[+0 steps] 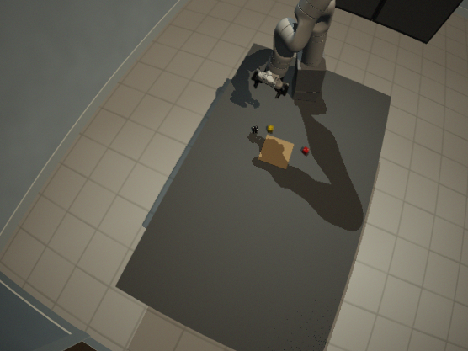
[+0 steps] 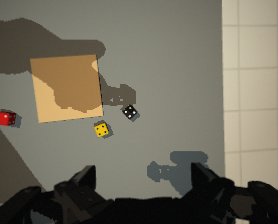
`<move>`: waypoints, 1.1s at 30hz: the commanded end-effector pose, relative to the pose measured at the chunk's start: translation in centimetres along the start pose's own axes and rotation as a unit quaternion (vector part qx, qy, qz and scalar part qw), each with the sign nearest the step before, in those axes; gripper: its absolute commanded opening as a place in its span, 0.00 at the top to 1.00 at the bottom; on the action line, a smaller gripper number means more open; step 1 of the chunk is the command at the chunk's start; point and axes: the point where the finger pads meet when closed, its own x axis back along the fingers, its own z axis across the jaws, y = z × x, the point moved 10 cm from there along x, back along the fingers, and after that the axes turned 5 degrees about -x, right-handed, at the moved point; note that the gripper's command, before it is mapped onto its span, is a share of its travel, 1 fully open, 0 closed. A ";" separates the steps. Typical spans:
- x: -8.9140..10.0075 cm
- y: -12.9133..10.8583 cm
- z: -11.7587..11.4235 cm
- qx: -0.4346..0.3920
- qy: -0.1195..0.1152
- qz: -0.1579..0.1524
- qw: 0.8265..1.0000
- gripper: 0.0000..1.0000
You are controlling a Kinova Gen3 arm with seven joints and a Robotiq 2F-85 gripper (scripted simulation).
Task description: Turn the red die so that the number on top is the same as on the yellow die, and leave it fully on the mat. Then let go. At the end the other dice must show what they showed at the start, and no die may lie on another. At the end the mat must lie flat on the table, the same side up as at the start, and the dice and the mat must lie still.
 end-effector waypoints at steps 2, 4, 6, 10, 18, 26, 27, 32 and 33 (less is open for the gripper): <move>0.0 0.0 0.0 0.000 0.000 0.000 1.000 0.00; 0.0 0.0 0.0 0.000 0.000 0.000 1.000 0.00; 0.0 0.0 0.0 0.000 0.000 0.000 1.000 0.00; 0.0 0.0 0.0 0.000 0.000 0.000 1.000 0.00; 0.0 0.0 0.0 0.000 0.000 0.000 1.000 0.00; -1.5 0.0 0.3 0.006 -0.002 -0.002 1.000 0.00; -1.9 0.0 0.4 0.007 -0.003 -0.003 1.000 0.00; -4.7 0.2 0.8 0.015 -0.013 -0.006 1.000 0.00; -4.7 0.2 0.8 0.015 -0.013 -0.006 1.000 0.00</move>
